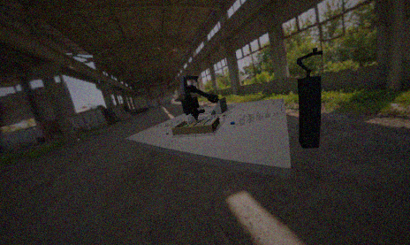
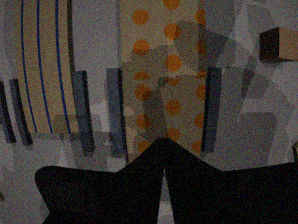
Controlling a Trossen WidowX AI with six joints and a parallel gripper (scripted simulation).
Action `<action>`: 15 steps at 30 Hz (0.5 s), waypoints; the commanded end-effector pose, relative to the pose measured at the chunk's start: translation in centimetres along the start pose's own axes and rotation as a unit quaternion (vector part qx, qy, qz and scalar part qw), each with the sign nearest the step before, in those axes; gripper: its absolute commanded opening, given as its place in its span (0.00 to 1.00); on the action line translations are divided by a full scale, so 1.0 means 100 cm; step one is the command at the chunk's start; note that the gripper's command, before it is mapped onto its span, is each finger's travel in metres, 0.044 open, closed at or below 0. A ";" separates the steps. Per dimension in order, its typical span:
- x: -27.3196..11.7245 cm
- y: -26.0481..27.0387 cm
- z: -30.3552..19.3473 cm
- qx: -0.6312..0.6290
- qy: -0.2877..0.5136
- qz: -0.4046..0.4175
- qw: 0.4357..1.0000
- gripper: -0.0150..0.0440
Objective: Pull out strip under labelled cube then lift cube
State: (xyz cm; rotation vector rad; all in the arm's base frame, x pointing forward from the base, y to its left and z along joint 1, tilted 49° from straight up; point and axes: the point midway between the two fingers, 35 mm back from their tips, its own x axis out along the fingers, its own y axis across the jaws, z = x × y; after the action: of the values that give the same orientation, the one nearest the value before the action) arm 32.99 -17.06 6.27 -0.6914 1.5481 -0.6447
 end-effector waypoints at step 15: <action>0.006 0.001 -0.033 -0.005 0.010 0.002 1.000 0.25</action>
State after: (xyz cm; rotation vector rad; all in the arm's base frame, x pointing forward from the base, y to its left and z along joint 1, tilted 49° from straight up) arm 30.82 -17.06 6.48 -0.6935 1.5453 -0.6450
